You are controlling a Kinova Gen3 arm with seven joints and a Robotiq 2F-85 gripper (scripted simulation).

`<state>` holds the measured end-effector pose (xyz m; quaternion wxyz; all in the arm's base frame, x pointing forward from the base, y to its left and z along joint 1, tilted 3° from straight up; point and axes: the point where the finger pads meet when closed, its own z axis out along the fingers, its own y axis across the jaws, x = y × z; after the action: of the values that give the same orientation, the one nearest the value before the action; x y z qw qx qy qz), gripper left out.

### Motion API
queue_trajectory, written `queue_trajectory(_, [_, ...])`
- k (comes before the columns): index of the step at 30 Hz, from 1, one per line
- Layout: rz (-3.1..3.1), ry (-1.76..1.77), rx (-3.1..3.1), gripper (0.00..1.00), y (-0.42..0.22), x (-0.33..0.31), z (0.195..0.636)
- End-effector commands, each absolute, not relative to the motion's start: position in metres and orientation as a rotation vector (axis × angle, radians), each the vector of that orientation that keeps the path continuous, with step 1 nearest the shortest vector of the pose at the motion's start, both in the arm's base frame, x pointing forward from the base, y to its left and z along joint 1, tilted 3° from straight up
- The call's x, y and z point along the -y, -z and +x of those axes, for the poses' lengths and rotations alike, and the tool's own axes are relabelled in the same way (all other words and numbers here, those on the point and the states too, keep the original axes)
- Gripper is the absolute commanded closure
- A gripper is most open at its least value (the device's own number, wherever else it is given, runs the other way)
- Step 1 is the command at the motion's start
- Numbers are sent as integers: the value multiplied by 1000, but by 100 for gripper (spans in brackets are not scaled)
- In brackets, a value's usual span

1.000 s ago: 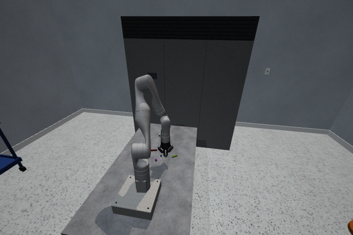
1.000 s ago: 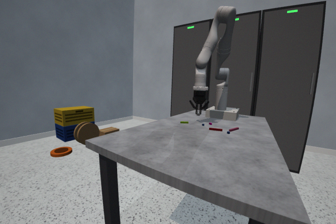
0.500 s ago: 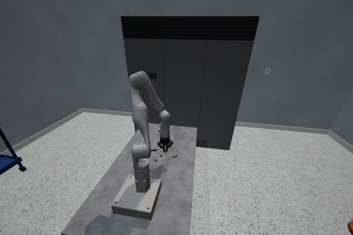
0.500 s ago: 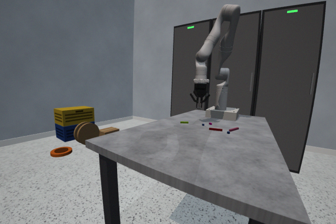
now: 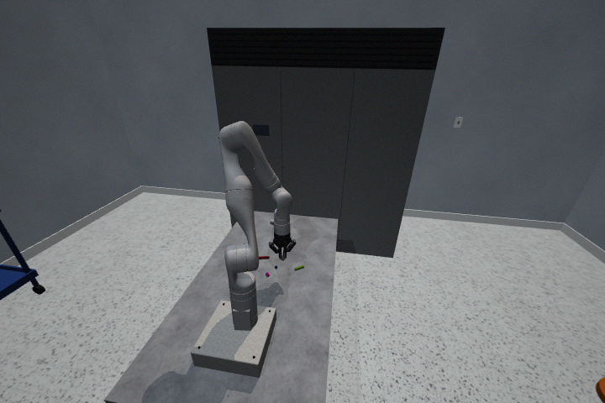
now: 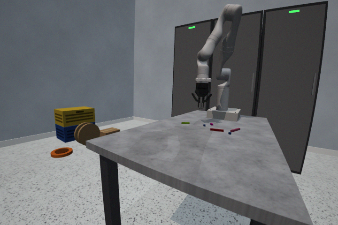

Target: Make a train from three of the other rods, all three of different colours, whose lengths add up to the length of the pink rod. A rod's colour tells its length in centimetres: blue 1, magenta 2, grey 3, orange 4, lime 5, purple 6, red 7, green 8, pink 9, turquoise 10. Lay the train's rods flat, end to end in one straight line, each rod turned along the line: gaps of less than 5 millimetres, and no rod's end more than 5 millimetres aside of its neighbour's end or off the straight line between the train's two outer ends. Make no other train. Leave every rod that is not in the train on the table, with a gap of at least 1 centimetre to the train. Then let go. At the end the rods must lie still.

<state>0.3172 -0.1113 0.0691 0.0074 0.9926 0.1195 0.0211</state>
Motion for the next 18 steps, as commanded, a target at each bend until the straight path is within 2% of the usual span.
queue_trajectory(1, [3104, -68, -372, 95, -70, 111, 318])
queue_trajectory(18, [3136, -51, 0, 95, -68, 108, 325])
